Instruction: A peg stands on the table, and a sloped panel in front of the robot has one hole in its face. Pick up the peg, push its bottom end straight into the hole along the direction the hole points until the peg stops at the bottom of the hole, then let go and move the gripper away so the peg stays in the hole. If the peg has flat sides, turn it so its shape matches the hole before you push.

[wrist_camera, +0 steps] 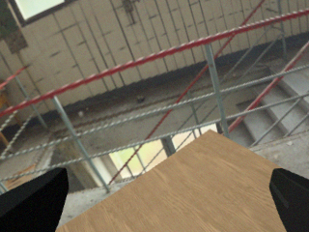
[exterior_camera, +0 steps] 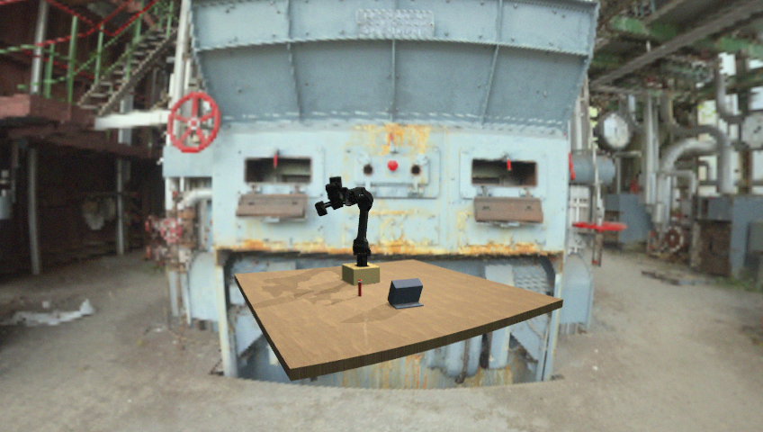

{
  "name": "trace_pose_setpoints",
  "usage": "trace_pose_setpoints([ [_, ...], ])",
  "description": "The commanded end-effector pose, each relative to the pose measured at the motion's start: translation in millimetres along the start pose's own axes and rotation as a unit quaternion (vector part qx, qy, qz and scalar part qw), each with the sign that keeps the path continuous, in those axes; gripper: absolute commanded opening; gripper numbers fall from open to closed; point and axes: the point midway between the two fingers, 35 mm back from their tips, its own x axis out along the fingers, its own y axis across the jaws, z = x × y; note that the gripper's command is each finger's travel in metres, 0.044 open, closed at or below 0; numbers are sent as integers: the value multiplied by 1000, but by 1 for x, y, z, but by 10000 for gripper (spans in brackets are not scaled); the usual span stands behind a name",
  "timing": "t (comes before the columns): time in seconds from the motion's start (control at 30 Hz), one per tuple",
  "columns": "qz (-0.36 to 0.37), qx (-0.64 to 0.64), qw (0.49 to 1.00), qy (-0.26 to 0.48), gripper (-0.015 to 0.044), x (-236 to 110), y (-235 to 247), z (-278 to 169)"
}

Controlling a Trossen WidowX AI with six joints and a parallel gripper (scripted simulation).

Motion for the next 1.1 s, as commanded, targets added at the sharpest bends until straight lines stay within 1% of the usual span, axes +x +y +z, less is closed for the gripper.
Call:
trace_pose_setpoints([
  [0.0, -9, -32, 999, 26, 440, 6, -3, -16],
  [0.27, -16, -109, 990, 92, 440, 20, -7, -54],
  [0.53, -10, -190, 968, 161, 440, 29, -7, -94],
  [0.8, 9, -272, 934, 230, 440, 34, -7, -134],
  [1.07, 42, -353, 887, 297, 440, 33, -6, -173],
])
